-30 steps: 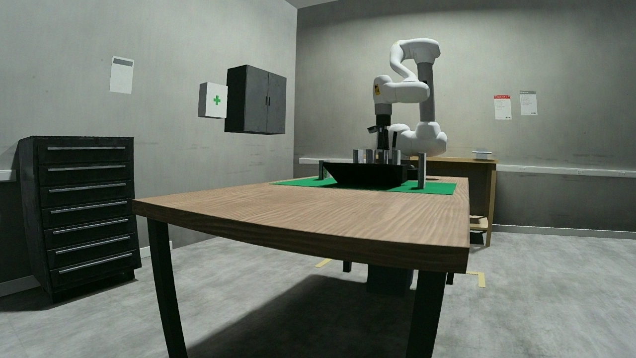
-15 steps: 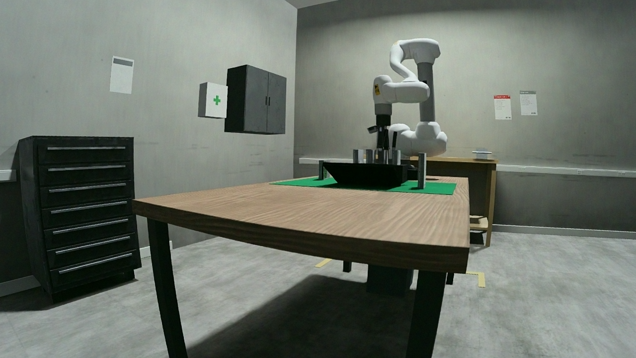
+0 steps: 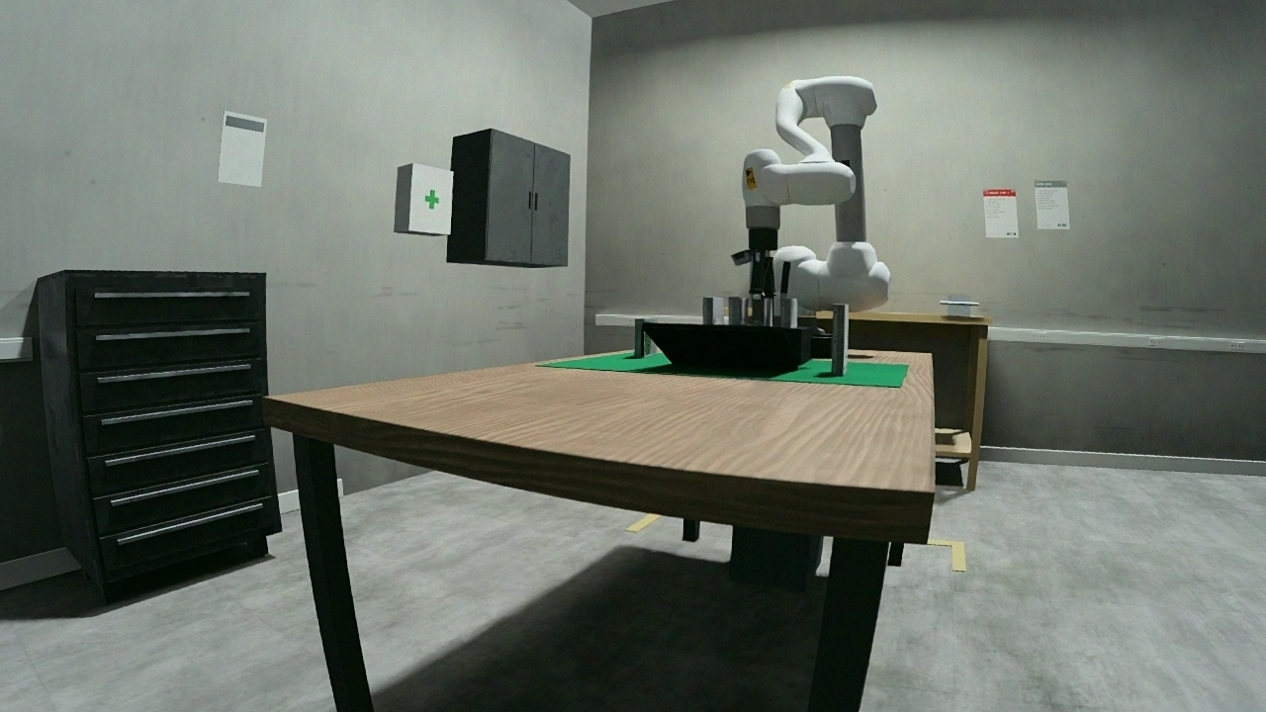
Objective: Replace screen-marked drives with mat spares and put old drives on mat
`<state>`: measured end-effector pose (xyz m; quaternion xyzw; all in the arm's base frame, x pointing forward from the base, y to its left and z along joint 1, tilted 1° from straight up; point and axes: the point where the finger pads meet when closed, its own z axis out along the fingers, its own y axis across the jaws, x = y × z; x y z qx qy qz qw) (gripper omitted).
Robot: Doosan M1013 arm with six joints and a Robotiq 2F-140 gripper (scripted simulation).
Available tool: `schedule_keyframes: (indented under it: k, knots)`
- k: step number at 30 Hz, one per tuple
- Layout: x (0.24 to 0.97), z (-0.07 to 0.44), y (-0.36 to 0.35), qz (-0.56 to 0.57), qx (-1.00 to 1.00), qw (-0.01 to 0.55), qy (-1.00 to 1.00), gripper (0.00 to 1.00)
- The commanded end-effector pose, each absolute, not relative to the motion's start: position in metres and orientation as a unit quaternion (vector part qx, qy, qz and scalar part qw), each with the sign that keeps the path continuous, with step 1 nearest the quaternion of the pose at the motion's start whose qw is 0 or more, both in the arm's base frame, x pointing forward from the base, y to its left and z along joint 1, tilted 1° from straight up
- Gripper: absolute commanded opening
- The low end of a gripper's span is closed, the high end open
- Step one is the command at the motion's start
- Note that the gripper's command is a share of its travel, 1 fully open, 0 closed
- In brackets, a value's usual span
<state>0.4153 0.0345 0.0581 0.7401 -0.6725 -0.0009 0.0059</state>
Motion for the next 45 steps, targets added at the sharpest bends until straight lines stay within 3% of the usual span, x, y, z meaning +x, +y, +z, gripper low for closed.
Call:
schedule_keyframes:
  k: [1, 32, 45]
  knots:
    - [0.416, 0.059, 0.035, -0.001, 0.74, 0.005, -0.673, 0.89]
    - [0.416, 0.06, 0.035, -0.001, 0.74, 0.005, -0.673, 0.89]
    - [0.416, 0.096, 0.035, -0.001, 0.74, 0.005, -0.673, 0.89]
